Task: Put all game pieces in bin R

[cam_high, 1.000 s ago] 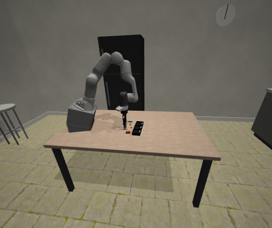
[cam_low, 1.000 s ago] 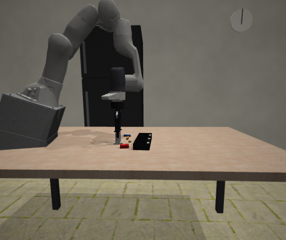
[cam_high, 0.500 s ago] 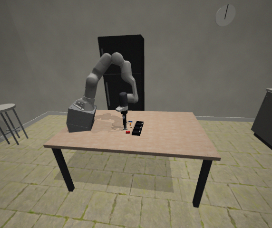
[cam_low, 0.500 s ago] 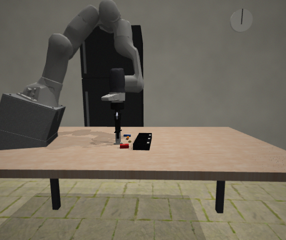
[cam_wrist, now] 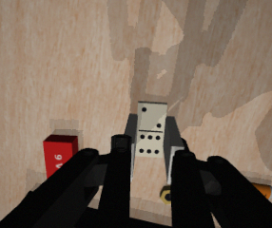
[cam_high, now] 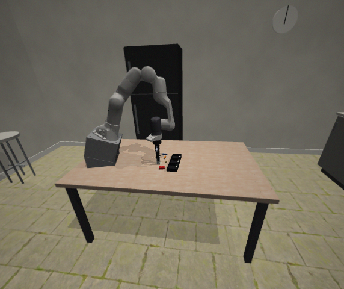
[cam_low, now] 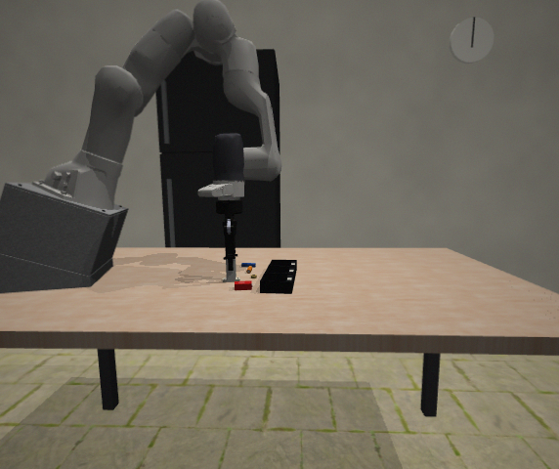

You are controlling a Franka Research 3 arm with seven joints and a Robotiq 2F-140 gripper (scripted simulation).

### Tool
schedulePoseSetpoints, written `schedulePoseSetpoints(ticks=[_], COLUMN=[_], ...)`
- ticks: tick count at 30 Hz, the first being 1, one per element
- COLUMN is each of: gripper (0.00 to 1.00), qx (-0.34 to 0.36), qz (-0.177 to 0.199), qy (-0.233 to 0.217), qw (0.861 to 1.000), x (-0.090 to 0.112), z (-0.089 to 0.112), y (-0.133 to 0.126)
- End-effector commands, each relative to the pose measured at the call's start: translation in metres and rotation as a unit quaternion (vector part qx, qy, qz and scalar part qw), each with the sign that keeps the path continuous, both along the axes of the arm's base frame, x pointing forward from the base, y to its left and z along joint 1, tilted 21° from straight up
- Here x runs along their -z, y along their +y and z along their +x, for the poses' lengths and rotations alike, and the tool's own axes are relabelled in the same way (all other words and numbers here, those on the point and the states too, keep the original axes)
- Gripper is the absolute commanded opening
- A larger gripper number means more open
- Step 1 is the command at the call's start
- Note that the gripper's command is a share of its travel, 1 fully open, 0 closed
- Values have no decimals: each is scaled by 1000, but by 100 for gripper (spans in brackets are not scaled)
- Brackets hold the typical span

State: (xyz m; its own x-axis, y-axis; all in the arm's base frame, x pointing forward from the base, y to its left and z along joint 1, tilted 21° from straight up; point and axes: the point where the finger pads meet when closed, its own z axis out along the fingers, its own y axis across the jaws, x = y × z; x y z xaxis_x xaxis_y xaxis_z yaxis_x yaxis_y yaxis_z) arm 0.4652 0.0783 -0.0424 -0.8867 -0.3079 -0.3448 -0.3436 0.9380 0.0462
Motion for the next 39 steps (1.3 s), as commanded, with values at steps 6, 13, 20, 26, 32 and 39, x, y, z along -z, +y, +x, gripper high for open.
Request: schedulePoseSetpoints(ticks=[6, 13, 20, 26, 32, 39], gripper=[13, 13, 13, 13, 13, 13], qx=[-6, -6, -6, -6, -6, -6], qz=[0, 0, 0, 0, 0, 0], qy=[-2, -2, -2, -2, -2, -2], qw=[1000, 1000, 1000, 1000, 1000, 1000], x=[1, 1, -9, -21, -40, -55], z=[0, 0, -3, -7, -13, -18], y=[1, 1, 0, -3, -6, -9])
